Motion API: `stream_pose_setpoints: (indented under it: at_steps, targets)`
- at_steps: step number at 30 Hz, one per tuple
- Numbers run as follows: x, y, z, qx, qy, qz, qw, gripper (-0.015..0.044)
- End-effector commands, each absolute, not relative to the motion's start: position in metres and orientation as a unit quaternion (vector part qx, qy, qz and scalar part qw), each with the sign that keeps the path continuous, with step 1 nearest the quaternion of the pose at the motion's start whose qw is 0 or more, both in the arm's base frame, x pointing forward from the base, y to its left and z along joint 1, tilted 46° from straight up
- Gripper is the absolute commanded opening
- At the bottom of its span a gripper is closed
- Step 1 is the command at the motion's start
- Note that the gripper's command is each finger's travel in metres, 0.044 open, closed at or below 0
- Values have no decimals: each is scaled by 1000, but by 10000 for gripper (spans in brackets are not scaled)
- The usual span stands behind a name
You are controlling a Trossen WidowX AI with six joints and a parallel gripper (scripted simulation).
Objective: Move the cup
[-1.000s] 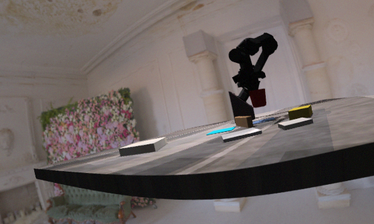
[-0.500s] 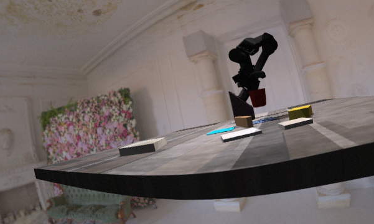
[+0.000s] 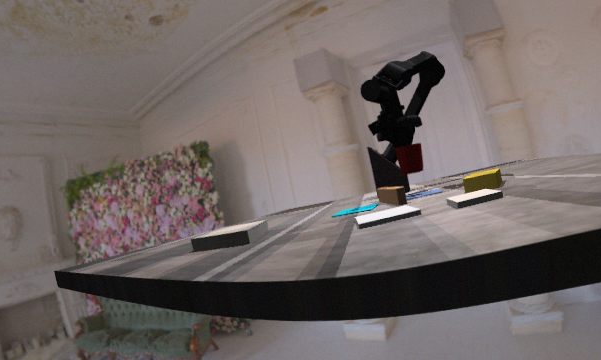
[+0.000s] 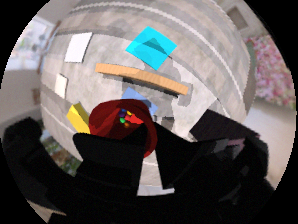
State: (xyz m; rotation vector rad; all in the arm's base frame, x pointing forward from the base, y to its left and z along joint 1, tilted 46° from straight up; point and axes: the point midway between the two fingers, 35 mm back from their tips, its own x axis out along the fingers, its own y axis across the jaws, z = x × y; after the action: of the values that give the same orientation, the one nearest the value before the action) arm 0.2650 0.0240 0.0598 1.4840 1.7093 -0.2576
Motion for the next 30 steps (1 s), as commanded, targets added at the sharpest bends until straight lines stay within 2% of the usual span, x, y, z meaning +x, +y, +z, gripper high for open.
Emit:
stream_pose_setpoints:
  at_steps: [1, 30]
  targets:
    - [269, 16, 54, 589, 680, -103, 424, 0]
    - [287, -24, 16, 588, 680, -103, 426, 0]
